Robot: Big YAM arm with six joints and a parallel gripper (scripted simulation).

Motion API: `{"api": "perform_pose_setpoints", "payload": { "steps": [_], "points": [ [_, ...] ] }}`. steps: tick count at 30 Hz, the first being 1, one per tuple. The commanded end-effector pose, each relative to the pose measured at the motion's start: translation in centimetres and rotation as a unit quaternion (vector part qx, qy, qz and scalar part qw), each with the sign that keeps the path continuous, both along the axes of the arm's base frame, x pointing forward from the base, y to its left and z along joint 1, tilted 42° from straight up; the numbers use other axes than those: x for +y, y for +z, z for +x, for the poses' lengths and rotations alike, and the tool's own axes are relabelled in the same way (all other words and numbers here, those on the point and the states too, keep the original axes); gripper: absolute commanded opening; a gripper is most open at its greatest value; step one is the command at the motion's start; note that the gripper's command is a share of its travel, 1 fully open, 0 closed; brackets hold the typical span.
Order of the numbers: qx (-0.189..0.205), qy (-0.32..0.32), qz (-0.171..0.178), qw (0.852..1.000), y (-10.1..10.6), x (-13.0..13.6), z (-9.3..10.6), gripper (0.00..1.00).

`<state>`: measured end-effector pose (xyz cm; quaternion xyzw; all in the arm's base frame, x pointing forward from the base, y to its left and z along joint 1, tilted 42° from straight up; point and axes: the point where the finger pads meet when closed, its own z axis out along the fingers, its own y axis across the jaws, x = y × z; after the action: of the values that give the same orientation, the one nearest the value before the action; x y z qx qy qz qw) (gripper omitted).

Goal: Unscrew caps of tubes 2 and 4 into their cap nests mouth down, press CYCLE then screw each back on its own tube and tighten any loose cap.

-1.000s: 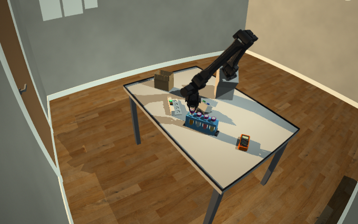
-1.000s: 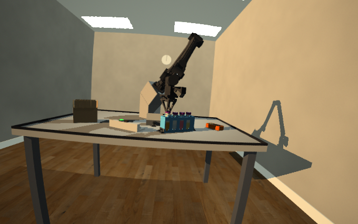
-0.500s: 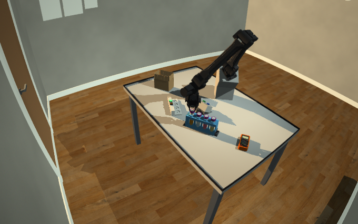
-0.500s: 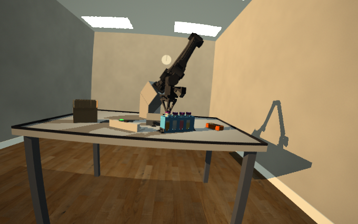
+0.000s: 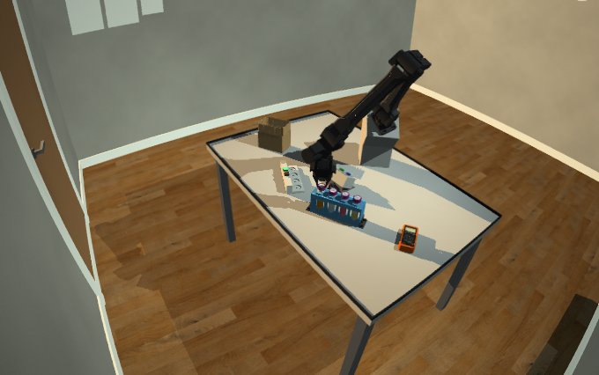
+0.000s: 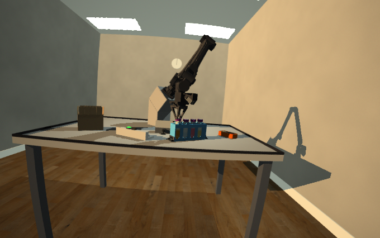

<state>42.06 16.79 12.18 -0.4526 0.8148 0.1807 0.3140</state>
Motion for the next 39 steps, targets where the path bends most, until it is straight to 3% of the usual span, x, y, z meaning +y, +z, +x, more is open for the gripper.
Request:
{"api": "perform_pose_setpoints", "payload": {
  "steps": [1,39],
  "points": [
    [0.013,0.002,0.000,1.000,-0.91,0.47,-0.32,0.00],
    [0.008,0.002,0.001,1.000,-0.18,0.57,0.33,0.00]
  ]
}}
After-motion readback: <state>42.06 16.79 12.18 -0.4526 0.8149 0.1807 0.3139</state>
